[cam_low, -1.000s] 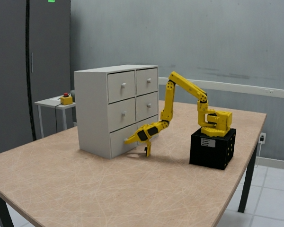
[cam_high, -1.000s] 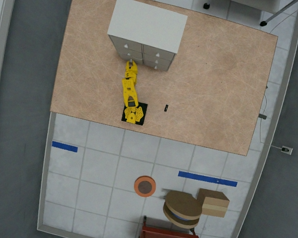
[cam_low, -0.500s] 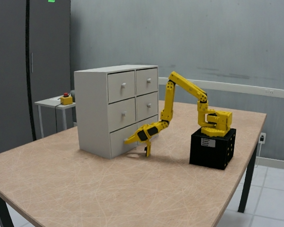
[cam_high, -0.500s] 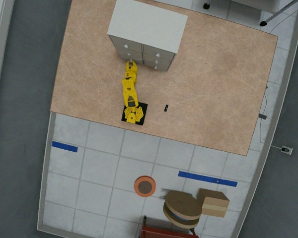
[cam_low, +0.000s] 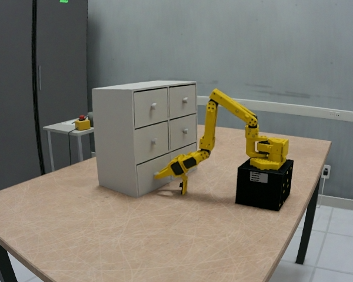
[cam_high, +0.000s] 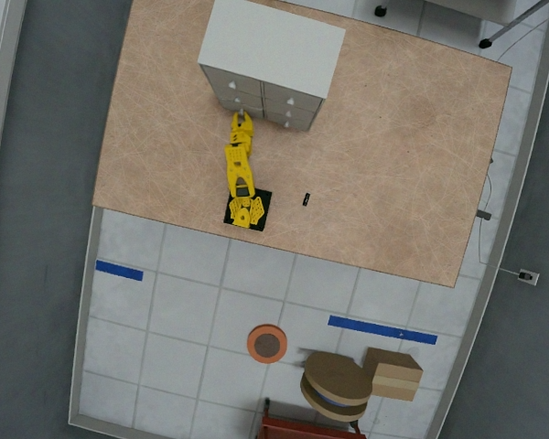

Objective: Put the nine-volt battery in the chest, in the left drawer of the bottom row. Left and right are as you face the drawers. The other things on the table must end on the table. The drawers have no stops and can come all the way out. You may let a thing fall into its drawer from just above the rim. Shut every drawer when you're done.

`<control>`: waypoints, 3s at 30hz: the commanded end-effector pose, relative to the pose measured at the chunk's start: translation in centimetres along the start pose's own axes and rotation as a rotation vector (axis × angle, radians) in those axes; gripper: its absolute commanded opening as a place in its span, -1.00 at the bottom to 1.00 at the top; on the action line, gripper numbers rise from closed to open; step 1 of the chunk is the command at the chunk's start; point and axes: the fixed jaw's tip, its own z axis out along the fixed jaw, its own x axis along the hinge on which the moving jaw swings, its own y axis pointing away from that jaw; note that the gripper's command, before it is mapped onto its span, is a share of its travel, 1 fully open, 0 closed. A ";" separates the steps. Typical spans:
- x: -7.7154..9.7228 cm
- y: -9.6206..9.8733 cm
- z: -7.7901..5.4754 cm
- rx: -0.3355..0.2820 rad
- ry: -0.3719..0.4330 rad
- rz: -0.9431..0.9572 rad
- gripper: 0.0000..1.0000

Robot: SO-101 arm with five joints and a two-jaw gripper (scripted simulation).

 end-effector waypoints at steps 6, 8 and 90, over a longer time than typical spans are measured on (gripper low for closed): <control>0.3 0.5 0.3 -0.016 0.011 0.018 -1.00; 0.3 0.5 0.3 -0.016 0.011 0.018 -1.00; -1.6 -1.4 -3.0 0.044 0.010 -0.004 -0.57</control>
